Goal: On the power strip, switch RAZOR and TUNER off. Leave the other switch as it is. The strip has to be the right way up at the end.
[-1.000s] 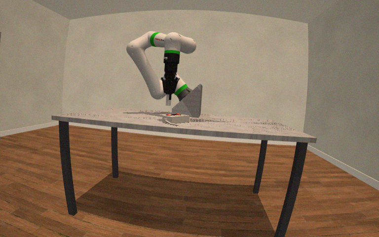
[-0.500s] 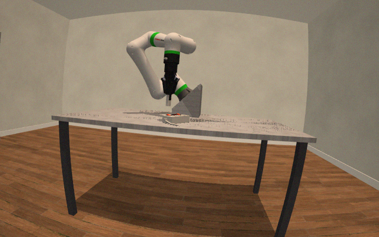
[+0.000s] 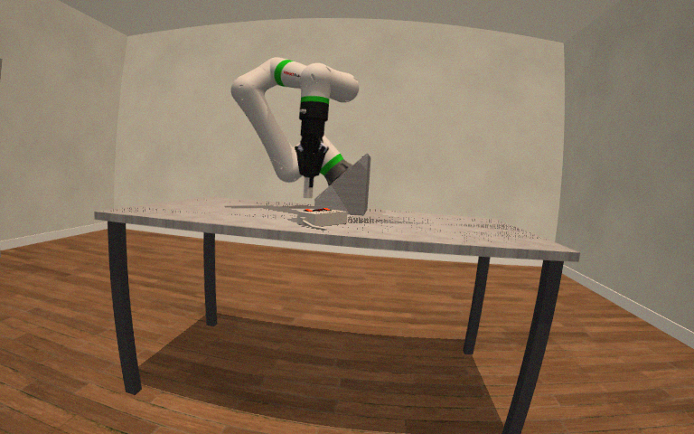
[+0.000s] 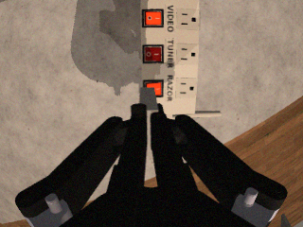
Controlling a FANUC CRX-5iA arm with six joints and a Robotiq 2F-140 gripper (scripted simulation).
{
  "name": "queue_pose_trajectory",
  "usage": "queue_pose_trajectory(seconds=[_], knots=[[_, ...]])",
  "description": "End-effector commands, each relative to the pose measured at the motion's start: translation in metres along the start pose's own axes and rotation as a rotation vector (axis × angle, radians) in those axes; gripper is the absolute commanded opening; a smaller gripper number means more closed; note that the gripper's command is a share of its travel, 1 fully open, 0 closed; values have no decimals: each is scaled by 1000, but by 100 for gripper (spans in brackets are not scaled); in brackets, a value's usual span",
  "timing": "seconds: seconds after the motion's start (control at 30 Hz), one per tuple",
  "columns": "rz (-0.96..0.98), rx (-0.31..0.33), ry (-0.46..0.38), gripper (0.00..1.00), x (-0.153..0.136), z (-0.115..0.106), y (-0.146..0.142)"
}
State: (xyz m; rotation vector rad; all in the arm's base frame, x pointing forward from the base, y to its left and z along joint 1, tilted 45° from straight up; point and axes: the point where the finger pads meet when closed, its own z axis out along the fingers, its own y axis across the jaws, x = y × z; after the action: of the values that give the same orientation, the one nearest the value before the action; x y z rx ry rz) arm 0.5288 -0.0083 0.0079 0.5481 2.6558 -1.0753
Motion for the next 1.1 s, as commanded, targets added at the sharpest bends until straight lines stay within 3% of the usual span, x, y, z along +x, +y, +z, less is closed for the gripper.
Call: queue_pose_trajectory(seconds=[0.0,1.07], knots=[[0,0,0,0,0,5,0],[0,0,0,0,0,29,0]])
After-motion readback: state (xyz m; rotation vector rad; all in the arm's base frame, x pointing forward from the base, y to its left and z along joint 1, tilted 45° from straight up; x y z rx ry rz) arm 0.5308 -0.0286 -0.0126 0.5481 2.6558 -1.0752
